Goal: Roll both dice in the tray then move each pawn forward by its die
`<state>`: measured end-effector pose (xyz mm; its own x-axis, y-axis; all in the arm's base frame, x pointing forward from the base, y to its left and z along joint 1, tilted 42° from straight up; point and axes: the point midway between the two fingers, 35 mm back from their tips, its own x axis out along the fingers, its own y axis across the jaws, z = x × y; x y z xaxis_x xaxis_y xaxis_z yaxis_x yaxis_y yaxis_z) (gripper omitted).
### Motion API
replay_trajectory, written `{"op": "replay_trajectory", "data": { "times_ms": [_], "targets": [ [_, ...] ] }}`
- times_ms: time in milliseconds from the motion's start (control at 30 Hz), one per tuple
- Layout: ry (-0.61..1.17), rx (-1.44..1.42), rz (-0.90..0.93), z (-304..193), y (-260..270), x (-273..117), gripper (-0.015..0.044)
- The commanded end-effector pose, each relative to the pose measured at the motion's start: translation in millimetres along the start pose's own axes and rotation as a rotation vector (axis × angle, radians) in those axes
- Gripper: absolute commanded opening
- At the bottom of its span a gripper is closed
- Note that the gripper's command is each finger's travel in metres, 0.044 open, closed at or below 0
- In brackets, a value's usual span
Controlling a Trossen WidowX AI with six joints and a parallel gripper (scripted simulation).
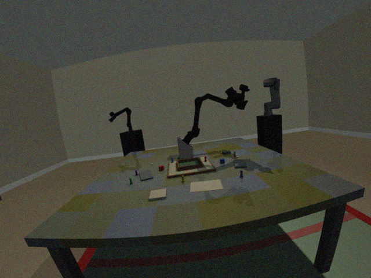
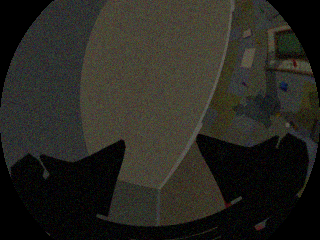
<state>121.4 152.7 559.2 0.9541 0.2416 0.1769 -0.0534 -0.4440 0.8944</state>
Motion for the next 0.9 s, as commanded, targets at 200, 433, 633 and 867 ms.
{"op": "replay_trajectory", "data": {
  "times_ms": [200, 433, 633, 867],
  "targets": [
    [-0.04, -0.272, 0.109, -21.1, -11.8, 22.5, 0.0275],
    [-0.096, -0.612, 0.155, -33.3, -46.2, 61.0, 0.0275],
    [-0.1, -0.876, 0.149, -42.9, -81.4, 98.8, 0.0275],
    [-0.137, -1.092, 0.105, -27.2, -117.8, 147.4, 0.0275]
  ]
}}
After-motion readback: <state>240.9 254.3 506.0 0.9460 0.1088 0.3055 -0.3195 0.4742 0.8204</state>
